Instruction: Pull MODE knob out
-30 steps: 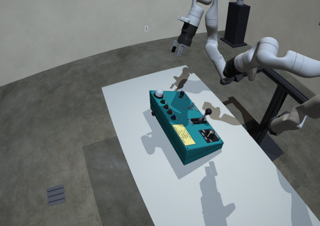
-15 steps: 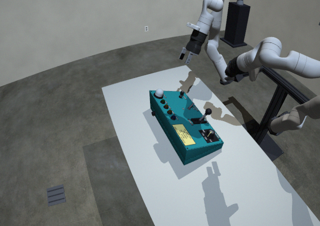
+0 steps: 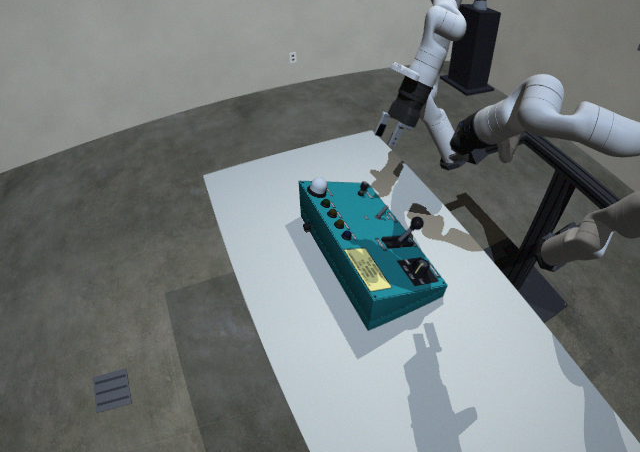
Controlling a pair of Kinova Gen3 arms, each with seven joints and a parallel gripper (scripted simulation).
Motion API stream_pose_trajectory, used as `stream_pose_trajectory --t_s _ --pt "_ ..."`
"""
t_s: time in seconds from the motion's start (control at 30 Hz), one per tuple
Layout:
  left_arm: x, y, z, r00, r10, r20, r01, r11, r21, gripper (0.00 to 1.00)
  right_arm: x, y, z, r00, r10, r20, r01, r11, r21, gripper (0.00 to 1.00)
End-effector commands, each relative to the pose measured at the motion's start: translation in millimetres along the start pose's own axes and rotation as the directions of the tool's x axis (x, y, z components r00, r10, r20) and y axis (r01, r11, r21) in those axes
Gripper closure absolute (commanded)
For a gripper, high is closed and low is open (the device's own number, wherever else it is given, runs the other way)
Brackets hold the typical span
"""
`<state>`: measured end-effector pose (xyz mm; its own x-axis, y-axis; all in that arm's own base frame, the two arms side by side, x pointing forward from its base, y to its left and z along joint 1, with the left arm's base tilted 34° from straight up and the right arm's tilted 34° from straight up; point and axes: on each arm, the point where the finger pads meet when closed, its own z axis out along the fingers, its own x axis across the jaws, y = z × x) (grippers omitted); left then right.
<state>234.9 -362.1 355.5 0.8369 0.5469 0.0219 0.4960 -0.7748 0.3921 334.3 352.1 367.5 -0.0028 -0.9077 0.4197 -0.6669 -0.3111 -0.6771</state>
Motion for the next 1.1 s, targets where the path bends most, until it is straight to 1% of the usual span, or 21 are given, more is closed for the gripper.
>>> stream_pose_trajectory --t_s 0.0,0.17,0.33,0.6,0.67,0.73,1.07 --pt "2 0 -0.3 1.000 -0.005 -0.002 0.005 1.000 -0.001 0.00 -9 5 3.8 1.000 -0.005 -0.003 0.005 1.000 -0.002 0.00" --pt "7 0 -0.2 1.000 -0.014 -0.006 0.014 1.000 -0.001 0.00 -9 5 3.8 1.000 -0.005 -0.003 0.005 1.000 -0.002 0.00" --pt "21 0 -0.1 0.999 -0.045 -0.019 0.045 0.999 -0.001 0.00 -9 5 3.8 1.000 -0.005 -0.003 0.005 1.000 -0.002 0.00" --pt "58 -4 -0.6 0.991 -0.125 -0.053 0.125 0.992 -0.002 0.00 -9 5 3.8 1.000 -0.005 -0.003 0.005 1.000 -0.002 0.00" --pt "58 -4 -0.6 0.991 -0.125 -0.053 0.125 0.992 -0.002 0.00 -9 5 3.8 1.000 -0.005 -0.003 0.005 1.000 -0.002 0.00" --pt "73 -6 -1.2 0.986 -0.155 -0.066 0.156 0.988 -0.003 0.00 -9 5 3.8 1.000 -0.005 -0.003 0.005 1.000 -0.002 0.00" --pt "118 -15 -4.2 0.962 -0.250 -0.108 0.251 0.968 -0.009 0.00 -9 5 3.8 1.000 -0.005 -0.003 0.005 1.000 -0.002 0.00"
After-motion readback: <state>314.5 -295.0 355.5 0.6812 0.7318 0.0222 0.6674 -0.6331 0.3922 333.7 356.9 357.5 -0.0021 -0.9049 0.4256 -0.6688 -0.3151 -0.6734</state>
